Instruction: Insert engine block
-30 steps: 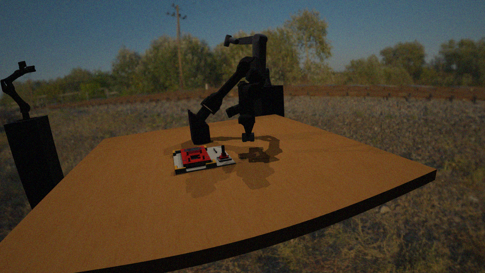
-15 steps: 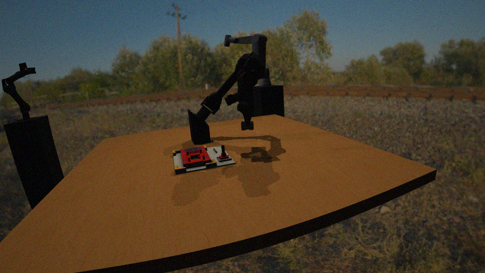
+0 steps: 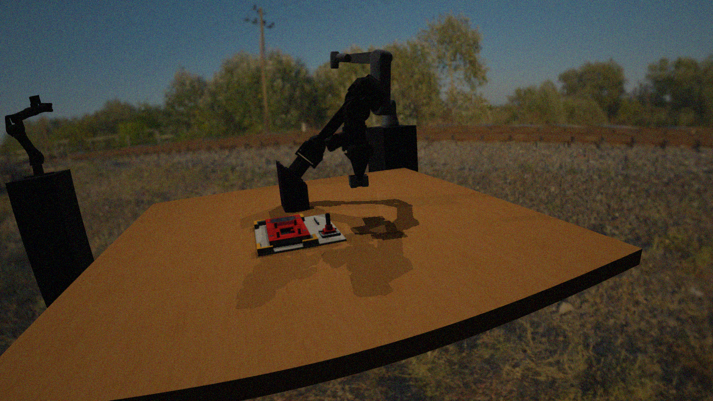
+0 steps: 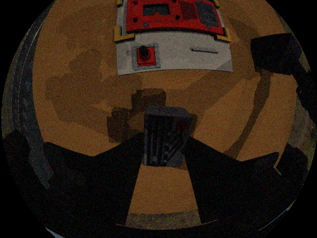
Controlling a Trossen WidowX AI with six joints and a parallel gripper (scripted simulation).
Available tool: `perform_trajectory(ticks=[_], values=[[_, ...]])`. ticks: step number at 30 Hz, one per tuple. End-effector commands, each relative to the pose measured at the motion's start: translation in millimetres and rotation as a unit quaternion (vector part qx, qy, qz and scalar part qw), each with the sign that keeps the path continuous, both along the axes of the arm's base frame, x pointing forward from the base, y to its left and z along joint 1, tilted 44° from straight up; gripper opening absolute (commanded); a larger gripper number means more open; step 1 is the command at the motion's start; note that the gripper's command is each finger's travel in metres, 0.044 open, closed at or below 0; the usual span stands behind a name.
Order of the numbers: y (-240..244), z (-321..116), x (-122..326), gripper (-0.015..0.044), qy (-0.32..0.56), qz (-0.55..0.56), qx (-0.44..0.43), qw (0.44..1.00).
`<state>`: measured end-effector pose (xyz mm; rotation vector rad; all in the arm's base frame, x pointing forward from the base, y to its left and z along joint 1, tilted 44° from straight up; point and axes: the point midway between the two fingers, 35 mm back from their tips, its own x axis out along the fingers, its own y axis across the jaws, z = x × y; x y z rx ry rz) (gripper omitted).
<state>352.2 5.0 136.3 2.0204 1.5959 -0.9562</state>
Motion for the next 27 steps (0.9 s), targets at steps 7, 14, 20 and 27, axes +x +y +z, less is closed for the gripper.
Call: perform_trajectory(ticks=[7,14,20,27], values=[[-18,-30,4,0.0,-0.08,0.086,-0.017,0.993],[-29,-49,6,0.0,-0.138,0.147,-0.029,0.979],[-39,-67,7,0.0,-0.186,0.198,-0.038,0.962],[-50,-87,6,0.0,-0.241,0.256,-0.048,0.935]])
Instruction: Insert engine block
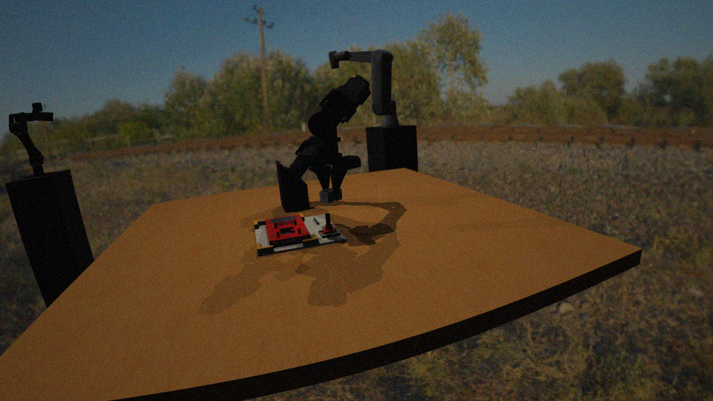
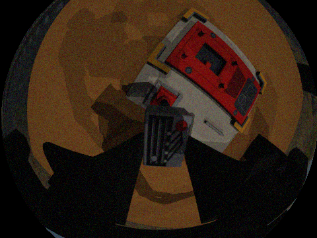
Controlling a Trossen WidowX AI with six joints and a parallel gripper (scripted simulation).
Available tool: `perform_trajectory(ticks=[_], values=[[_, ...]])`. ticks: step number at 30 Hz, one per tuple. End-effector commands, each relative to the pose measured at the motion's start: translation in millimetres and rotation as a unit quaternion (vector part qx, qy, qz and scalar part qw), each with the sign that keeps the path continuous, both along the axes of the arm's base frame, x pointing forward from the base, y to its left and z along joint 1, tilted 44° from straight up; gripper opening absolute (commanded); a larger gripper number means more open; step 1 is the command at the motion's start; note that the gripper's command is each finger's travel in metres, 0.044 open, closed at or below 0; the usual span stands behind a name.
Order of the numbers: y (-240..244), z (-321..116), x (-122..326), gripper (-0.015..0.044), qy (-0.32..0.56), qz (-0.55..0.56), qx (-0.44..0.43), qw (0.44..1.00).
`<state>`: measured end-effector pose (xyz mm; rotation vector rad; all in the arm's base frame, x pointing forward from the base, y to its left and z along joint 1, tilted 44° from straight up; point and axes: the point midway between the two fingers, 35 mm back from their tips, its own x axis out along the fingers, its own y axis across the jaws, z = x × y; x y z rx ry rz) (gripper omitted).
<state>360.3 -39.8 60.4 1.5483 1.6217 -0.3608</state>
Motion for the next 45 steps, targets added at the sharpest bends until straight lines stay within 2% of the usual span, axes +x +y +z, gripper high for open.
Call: perform_trajectory(ticks=[1,20,40,45], values=[[-6,-14,-2,0.0,-0.03,0.036,-0.006,0.999],[-33,-69,-11,0.0,-0.193,0.21,-0.034,0.958],[-52,-122,-27,0.0,-0.35,0.375,-0.058,0.857],[-53,-122,-27,0.0131,-0.363,0.388,-0.06,0.845]])
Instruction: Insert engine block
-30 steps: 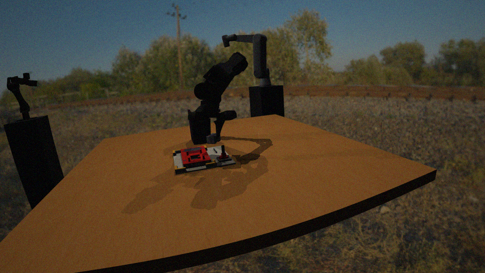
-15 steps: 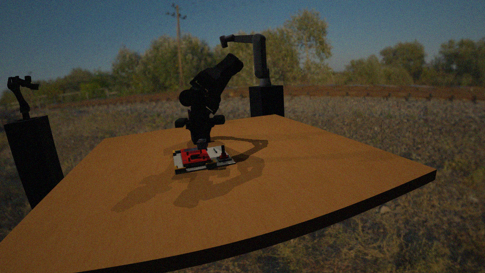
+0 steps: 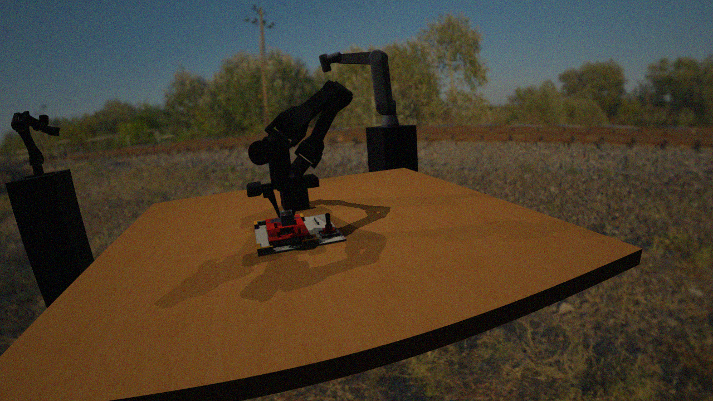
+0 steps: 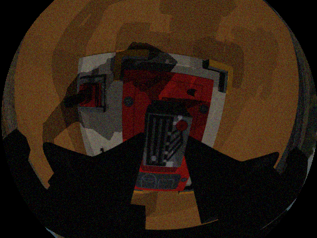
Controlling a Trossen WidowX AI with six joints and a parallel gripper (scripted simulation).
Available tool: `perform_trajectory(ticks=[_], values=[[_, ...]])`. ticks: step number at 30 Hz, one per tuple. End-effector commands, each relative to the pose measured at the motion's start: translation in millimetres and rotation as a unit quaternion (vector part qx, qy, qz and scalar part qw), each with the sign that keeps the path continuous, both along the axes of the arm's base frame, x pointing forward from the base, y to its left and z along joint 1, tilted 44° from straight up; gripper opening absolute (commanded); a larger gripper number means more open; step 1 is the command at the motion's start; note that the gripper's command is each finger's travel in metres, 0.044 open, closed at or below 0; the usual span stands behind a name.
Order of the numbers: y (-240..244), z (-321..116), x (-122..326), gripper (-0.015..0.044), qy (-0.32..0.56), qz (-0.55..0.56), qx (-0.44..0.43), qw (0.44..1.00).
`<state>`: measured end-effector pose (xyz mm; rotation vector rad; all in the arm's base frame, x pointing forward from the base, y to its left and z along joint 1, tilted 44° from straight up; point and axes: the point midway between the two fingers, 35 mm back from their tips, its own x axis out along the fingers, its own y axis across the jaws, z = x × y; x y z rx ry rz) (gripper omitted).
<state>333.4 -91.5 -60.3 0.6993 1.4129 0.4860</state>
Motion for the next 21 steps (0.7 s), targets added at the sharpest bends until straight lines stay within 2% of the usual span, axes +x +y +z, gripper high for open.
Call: perform_trajectory(ticks=[1,21], values=[[-1.0,-1.7,-0.6,0.0157,-0.015,0.016,-0.004,1.0],[-1.1,-2.5,-1.2,0.0158,0.006,-0.006,0.0,1.0]])
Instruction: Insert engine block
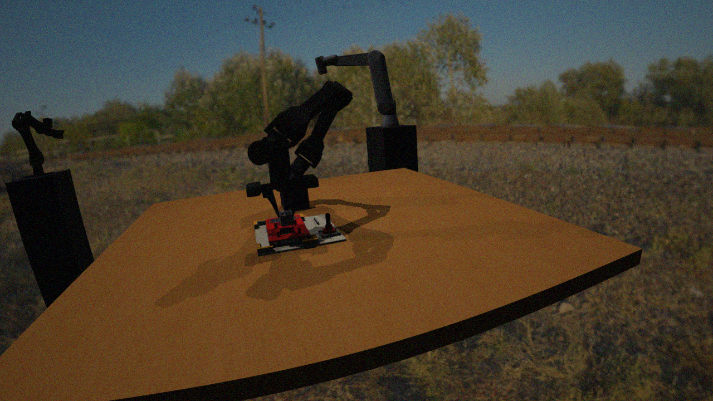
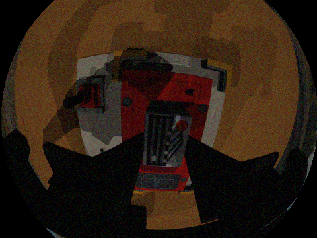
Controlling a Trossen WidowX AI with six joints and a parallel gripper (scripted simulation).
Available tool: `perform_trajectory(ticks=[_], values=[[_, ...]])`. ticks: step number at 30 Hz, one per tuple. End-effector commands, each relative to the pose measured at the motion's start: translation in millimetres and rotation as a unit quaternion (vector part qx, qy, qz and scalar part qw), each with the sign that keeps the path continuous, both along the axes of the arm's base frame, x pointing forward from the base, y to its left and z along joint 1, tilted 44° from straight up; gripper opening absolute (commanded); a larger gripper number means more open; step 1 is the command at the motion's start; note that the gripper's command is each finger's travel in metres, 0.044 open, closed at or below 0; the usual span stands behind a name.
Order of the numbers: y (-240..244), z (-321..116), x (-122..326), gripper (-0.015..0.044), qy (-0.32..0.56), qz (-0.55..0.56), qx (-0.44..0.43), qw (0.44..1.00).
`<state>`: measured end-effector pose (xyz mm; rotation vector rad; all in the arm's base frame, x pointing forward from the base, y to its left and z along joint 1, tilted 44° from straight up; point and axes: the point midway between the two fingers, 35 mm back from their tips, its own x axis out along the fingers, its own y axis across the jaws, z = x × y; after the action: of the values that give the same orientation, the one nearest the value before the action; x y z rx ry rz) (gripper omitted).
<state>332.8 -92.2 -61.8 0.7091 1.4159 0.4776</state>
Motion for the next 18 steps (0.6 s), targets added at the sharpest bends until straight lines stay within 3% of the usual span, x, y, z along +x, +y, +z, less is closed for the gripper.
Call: perform_trajectory(ticks=[1,18], values=[[-0.6,-1.4,-0.9,0.0158,0.001,0.0,-0.001,1.0],[-0.7,-1.5,-0.9,0.0158,-0.015,0.017,-0.004,1.0]])
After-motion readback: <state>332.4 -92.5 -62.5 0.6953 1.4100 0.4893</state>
